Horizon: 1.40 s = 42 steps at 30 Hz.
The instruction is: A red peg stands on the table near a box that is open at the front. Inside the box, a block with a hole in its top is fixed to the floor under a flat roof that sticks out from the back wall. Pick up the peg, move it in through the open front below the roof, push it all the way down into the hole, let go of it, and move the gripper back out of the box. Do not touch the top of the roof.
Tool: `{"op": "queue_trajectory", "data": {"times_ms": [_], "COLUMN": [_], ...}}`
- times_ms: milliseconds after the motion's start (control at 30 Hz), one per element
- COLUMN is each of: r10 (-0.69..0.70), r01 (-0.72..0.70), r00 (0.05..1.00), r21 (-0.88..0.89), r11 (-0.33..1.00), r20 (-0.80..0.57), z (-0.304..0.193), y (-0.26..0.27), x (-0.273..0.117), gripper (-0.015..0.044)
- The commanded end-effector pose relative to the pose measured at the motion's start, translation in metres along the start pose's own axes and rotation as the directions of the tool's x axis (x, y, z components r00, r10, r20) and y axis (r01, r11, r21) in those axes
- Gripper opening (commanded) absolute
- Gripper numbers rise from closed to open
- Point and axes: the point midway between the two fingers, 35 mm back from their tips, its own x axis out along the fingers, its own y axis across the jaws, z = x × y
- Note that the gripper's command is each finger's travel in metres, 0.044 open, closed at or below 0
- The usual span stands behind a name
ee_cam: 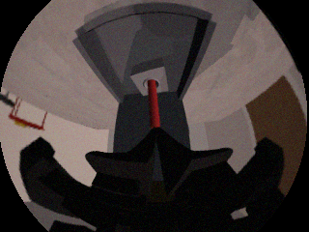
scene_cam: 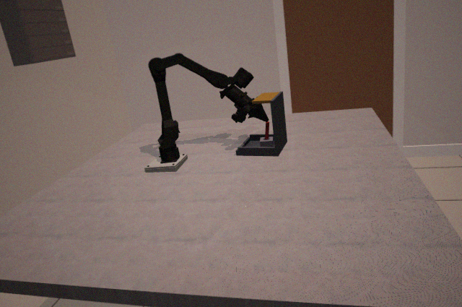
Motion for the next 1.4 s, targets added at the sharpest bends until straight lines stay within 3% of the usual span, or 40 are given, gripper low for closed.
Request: {"op": "queue_trajectory", "data": {"times_ms": [0,900,1167,1333,1367], "r10": [0.02,0.02,0.02,0.02,0.02], "r01": [-0.019,-0.019,-0.019,-0.019,-0.019], "r00": [0.999,0.999,0.999,0.999,0.999], "r21": [-0.019,-0.019,-0.019,-0.019,-0.019], "r11": [1.0,1.0,1.0,1.0,1.0], "r20": [0.046,0.046,0.049,0.05,0.05], "z": [0.017,0.019,0.032,0.043,0.043], "y": [0.004,0.005,0.006,0.008,0.008], "x": [0.008,0.01,-0.013,-0.024,-0.025], "gripper": [0.0,0.0,0.021,0.022,0.0246]}}
